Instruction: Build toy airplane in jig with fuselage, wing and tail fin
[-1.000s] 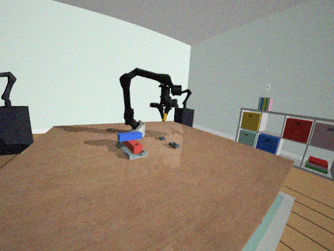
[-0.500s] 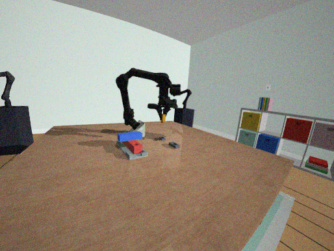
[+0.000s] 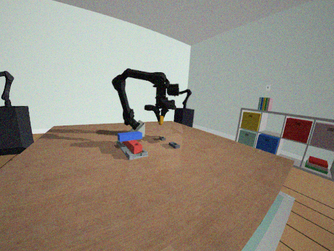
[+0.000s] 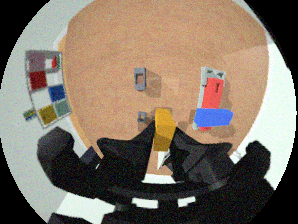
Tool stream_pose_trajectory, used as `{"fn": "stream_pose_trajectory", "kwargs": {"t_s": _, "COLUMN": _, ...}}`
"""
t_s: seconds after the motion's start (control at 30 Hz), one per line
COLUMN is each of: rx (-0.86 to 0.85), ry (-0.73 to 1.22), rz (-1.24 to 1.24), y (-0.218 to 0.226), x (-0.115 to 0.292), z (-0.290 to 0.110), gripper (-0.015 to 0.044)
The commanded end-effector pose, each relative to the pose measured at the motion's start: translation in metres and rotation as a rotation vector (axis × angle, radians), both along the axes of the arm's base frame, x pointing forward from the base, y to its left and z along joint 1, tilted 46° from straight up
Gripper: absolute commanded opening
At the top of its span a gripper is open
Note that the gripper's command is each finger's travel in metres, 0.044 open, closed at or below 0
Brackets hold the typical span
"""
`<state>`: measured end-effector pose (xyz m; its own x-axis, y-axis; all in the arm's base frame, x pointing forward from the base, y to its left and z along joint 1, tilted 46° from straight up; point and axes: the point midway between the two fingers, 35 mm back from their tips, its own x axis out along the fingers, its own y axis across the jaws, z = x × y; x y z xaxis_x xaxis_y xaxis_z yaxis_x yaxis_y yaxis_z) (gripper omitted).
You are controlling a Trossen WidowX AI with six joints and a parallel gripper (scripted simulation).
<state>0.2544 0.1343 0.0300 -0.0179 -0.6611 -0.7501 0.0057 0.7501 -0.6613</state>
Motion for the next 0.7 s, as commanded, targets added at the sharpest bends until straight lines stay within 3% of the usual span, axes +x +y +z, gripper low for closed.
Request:
{"fn": "stream_pose_trajectory", "kwargs": {"t_s": 0.0, "rx": 0.004, "ry": -0.003, "rz": 0.013, "y": -0.006, "x": 0.007, "z": 0.006, "gripper": 0.0}}
{"fn": "stream_pose_trajectory", "kwargs": {"t_s": 0.67, "rx": 0.0, "ry": 0.012, "rz": 0.047, "y": -0.049, "x": 0.039, "z": 0.032, "gripper": 0.0}}
